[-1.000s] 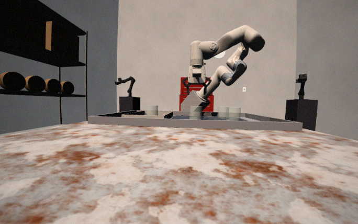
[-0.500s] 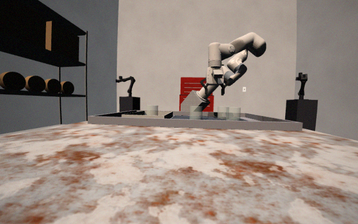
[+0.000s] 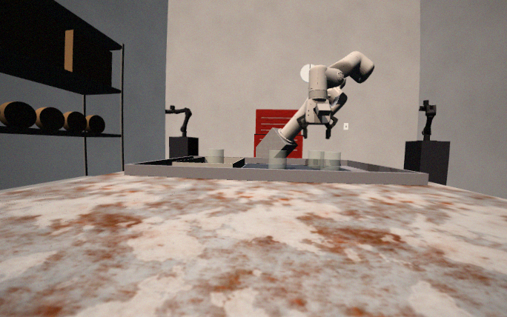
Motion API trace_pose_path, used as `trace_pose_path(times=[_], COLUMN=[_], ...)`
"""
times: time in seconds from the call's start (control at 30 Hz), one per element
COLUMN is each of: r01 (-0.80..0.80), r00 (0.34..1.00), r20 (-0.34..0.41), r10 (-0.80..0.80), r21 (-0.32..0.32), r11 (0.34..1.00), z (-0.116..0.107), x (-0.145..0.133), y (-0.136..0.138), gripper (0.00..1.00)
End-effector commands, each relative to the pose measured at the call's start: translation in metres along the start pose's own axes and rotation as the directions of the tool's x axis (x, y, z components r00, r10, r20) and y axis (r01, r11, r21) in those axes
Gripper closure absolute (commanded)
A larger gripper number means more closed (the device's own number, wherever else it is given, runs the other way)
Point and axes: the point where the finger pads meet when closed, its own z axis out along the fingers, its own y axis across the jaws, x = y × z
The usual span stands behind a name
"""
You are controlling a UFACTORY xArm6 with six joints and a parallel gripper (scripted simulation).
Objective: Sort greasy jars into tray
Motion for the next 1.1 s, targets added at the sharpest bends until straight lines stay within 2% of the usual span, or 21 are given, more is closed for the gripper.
trace_pose_path(times=[0.0, 0.53, 1.07], r01=[0.001, 0.001, 0.001], r00=[1.000, 1.000, 1.000], r20=[-0.005, -0.005, -0.005], r10=[-0.001, -0.001, -0.001], r21=[-0.007, -0.007, -0.007], r11=[1.000, 1.000, 1.000], z=[0.035, 0.035, 0.063], x=[0.003, 0.003, 0.003], y=[0.000, 0.000, 0.000], gripper=[0.00, 0.00, 0.00])
